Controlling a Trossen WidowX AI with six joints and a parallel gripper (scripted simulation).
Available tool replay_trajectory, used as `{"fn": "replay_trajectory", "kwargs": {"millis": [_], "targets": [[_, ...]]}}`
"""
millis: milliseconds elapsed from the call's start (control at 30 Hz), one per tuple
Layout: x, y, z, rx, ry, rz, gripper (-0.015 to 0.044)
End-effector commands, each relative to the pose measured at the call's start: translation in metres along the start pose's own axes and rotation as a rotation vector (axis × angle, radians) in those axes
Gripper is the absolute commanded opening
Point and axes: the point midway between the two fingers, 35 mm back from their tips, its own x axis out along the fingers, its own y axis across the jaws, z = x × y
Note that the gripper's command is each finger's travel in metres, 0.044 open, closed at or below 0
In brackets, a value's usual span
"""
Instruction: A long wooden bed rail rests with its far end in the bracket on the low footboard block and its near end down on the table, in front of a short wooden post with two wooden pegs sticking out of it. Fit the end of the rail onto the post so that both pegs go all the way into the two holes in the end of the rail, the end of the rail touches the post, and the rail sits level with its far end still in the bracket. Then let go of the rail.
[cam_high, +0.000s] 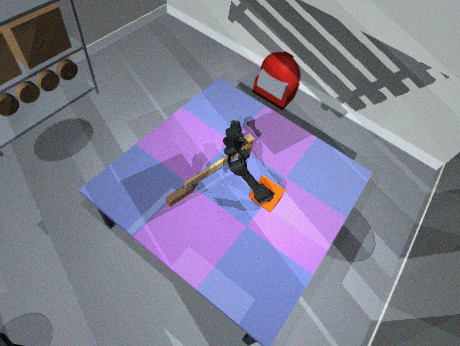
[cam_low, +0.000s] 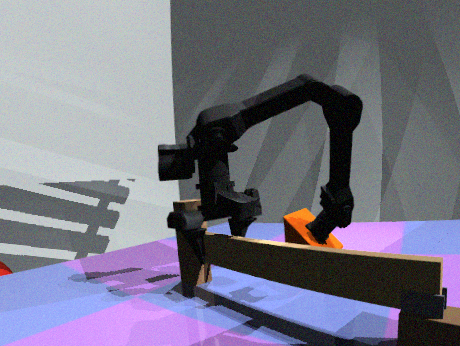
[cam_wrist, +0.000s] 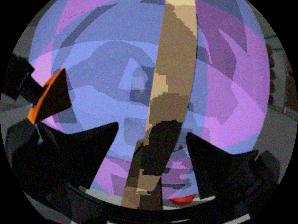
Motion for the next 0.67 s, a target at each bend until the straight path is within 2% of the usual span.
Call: {"fn": "replay_trajectory", "kwargs": {"millis": [0,233,633], "targets": [[0.0,0.0,0.0,-0.001,0.001,0.0,0.044],[-0.03,0.0,0.03,0.0,0.003,0.001,0.044],[-0.03,0.0,0.03,0.0,0.003,0.001,0.044]]}}
